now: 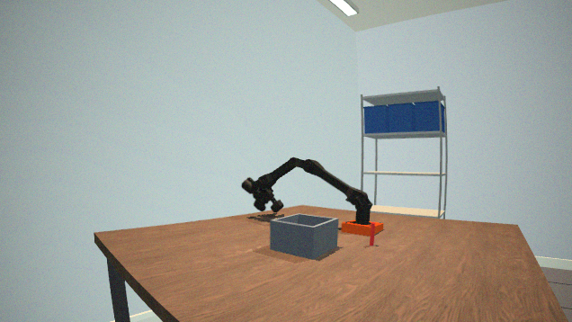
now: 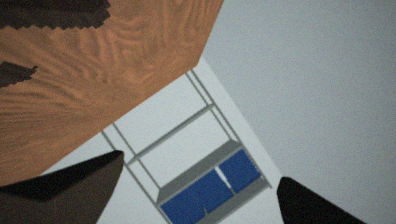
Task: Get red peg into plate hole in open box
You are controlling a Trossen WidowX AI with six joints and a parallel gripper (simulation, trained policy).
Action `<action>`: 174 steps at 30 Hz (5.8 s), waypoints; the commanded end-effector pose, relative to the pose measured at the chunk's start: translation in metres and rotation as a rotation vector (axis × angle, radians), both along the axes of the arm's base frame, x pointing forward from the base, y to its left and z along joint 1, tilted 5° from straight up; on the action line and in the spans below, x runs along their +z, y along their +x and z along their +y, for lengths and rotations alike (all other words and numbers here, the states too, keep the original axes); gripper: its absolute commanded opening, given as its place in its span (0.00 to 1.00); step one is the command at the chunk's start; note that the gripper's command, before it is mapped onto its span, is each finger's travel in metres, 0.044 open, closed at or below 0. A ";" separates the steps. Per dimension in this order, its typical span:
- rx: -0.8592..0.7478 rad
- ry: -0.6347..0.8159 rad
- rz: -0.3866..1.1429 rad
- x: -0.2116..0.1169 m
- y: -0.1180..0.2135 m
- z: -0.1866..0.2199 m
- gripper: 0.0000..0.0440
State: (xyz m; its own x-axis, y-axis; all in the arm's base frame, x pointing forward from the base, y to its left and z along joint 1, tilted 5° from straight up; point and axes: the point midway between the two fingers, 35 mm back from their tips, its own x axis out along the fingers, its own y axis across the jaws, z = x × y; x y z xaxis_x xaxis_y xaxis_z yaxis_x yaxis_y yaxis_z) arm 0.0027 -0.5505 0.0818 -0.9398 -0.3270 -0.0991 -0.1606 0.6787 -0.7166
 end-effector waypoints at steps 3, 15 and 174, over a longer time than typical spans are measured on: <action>0.071 -0.020 -0.073 -0.002 0.026 -0.002 1.00; 0.316 -0.126 -0.380 0.016 0.151 0.032 1.00; -0.374 0.075 -1.813 0.035 0.298 0.578 0.00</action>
State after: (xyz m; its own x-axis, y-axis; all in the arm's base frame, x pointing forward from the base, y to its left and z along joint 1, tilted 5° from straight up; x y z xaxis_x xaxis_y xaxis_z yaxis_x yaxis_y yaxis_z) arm 0.2921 0.0393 0.1173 0.3025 -0.0884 -0.9490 0.8150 0.5403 0.2095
